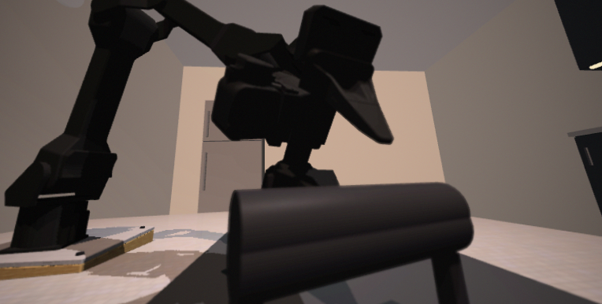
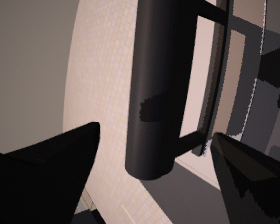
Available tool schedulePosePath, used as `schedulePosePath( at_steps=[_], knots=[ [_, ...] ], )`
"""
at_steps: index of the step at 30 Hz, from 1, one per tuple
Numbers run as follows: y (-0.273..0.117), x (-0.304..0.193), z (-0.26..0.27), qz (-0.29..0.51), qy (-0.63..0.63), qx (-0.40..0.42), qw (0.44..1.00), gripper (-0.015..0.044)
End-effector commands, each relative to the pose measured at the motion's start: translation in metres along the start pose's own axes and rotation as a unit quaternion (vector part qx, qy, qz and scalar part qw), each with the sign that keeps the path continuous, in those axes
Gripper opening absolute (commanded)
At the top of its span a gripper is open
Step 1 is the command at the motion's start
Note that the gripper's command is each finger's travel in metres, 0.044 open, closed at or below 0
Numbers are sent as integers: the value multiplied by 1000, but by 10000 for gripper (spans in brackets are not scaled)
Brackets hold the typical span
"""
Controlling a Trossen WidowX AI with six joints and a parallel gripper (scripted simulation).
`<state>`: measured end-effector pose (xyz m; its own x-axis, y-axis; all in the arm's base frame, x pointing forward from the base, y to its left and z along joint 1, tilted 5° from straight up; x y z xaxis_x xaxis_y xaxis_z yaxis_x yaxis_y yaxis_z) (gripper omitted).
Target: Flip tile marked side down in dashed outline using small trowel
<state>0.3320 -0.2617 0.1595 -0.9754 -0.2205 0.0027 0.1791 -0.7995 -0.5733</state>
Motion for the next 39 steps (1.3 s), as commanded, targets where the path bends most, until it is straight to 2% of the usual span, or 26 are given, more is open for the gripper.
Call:
schedulePosePath(
  at_steps=[1, 39],
  knots=[
    [1, 0, -2, -3, 4, 8, 1000, 300],
    [60, 1, -1, -2, 3, 10, 1000, 300]
  ],
)
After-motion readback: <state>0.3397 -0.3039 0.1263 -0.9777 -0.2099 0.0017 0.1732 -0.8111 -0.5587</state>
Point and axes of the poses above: the point midway between the two fingers, 35 mm back from their tips, its own y axis out along the fingers, its own z axis across the jaws, x = y × z, the point moved 4 cm from there along -y, back along the fingers, and after that the axes turned 3 degrees about -y, right-handed, at the moved point
